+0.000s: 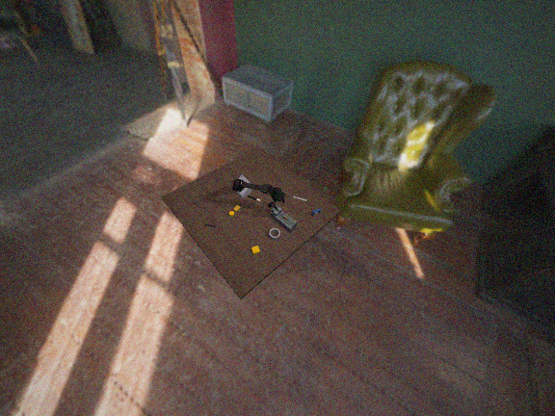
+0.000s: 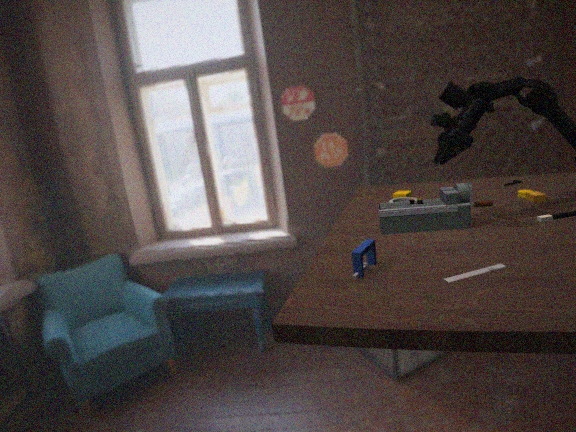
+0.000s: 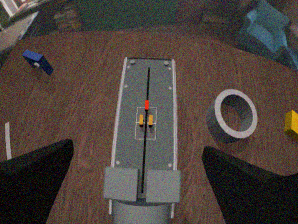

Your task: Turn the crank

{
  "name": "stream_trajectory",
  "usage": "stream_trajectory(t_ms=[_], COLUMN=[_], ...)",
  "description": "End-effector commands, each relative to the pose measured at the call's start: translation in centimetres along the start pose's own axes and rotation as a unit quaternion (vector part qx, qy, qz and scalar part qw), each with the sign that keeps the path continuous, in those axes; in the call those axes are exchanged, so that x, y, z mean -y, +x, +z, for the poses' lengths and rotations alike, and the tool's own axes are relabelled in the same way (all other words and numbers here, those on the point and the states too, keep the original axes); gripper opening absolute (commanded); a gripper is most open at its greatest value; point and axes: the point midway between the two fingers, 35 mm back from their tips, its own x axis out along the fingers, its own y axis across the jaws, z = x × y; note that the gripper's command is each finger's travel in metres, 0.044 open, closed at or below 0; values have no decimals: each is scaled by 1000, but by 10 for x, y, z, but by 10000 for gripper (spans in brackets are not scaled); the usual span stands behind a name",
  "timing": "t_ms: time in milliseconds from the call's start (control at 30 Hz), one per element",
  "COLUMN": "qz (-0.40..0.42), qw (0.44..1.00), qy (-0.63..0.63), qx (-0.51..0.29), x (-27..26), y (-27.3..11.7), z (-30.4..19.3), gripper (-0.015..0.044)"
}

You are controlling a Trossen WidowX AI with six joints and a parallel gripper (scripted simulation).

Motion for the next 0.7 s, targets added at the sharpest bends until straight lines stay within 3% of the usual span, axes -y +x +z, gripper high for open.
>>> stream_trajectory(t_ms=[0, 133, 667], qz=[2, 2, 2], qw=[1000, 1000, 1000], qy=[-6, -6, -6], qx=[-8, -9, -9], x=[2, 5, 5], y=[23, 39, 39], z=[-14, -24, -24], gripper=[440, 440, 440])
